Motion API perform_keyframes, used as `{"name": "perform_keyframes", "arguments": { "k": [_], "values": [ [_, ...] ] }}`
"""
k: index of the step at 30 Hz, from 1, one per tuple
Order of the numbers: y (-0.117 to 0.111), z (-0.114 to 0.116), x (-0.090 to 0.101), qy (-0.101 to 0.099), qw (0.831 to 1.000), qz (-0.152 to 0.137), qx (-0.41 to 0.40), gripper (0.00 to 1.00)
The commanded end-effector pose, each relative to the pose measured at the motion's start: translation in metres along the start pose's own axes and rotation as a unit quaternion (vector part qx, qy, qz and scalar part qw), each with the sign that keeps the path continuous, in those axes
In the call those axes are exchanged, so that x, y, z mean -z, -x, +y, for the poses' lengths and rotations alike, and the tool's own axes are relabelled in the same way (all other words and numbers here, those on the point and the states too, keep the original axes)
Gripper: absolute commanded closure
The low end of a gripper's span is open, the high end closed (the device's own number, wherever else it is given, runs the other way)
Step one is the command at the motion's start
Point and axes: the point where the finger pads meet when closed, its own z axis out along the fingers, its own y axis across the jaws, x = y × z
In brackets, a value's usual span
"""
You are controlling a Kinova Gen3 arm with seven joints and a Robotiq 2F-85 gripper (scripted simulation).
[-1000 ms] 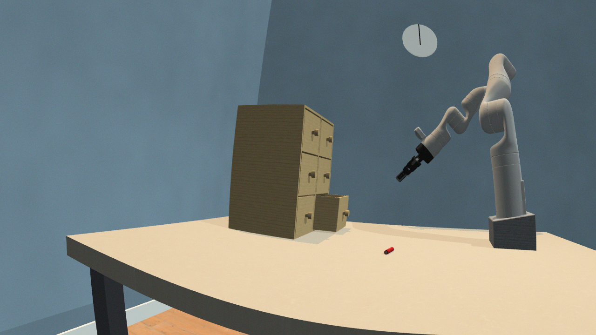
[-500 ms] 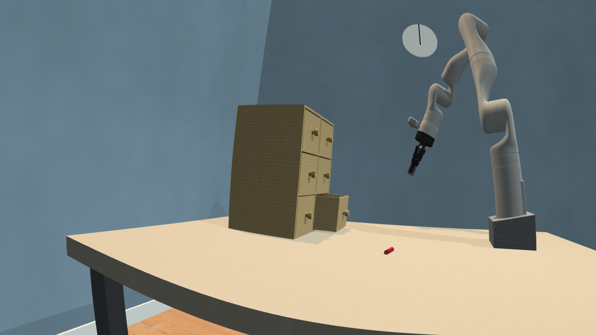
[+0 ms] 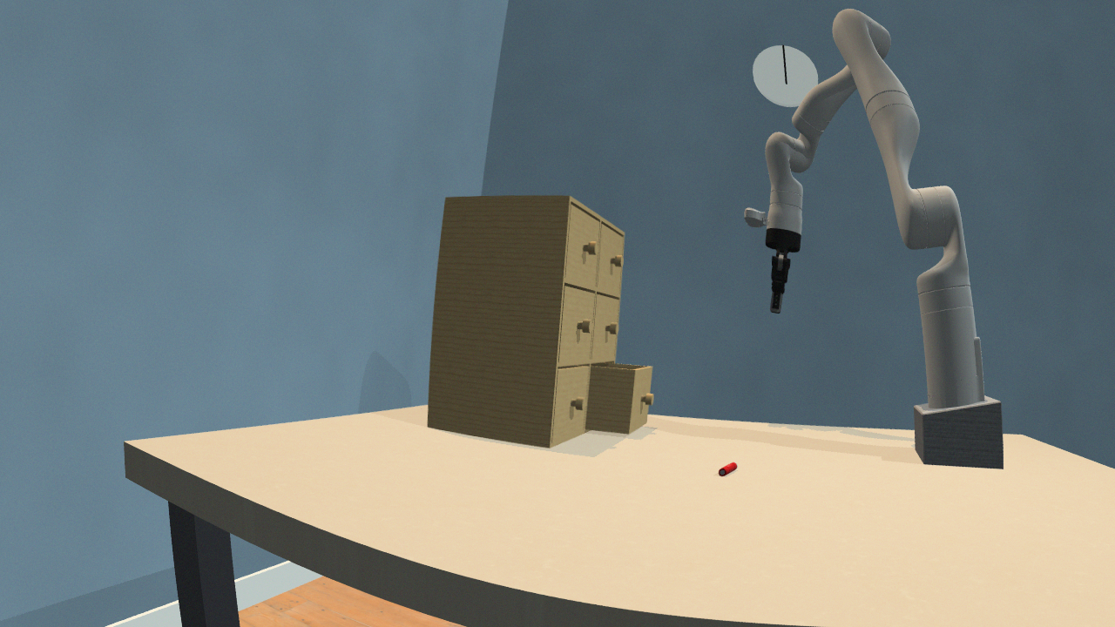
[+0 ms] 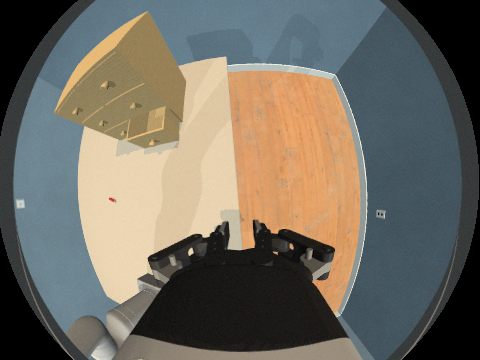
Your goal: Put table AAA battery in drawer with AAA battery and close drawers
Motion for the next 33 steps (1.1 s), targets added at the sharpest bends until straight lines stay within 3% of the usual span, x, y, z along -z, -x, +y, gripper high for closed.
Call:
{"name": "perform_keyframes", "arguments": {
  "k": [1, 10, 33],
  "values": [
    [-0.0081, -0.0052, 0.0040, -0.002, 1.000, -0.017, 0.011, 0.67],
    [-0.0052, -0.0043, 0.0086, 0.000, 0.999, -0.040, 0.013, 0.67],
    [-0.0069, -0.0025, 0.0084, 0.003, 0.999, -0.037, 0.013, 0.67]
  ]
}}
